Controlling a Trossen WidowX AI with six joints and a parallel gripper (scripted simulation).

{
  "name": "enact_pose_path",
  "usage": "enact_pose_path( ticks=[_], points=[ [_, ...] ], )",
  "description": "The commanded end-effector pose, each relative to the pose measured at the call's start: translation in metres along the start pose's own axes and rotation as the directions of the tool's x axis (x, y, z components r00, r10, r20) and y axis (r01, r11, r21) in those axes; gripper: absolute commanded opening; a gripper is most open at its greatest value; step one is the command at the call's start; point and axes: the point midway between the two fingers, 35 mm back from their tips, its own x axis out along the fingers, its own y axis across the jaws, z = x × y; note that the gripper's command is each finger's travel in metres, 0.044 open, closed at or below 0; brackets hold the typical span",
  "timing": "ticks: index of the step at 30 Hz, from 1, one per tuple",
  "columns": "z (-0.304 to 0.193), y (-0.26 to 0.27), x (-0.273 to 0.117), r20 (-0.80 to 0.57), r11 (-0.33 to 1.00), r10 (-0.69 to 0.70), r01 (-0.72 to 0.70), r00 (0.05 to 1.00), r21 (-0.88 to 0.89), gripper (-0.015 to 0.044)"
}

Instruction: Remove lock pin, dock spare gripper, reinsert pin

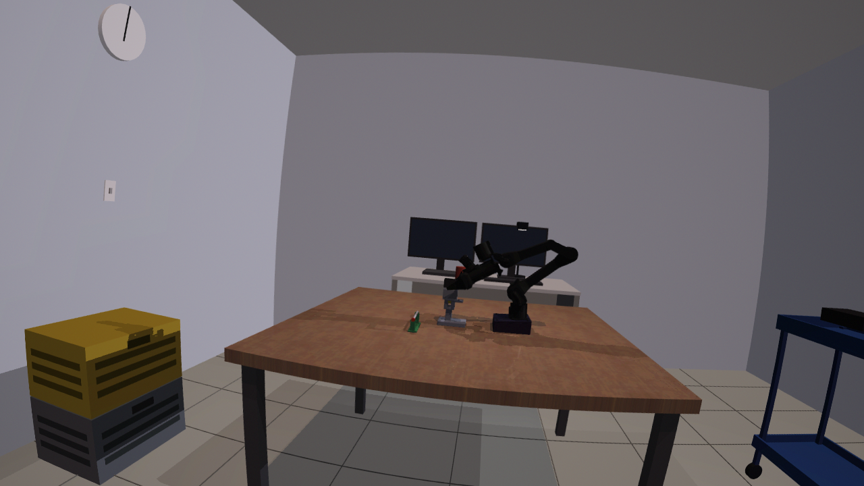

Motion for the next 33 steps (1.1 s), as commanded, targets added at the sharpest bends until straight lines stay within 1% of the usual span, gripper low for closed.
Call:
enact_pose_path(
  ticks=[1, 33],
  points=[
    [0.007, 0.000, -0.004, 0.000, 1.000, 0.000, 0.000, 1.000, 0.000, 0.0440],
    [0.055, 0.000, -0.032, 0.003, 1.000, 0.000, 0.000, 1.000, 0.000, 0.0440]
  ],
)
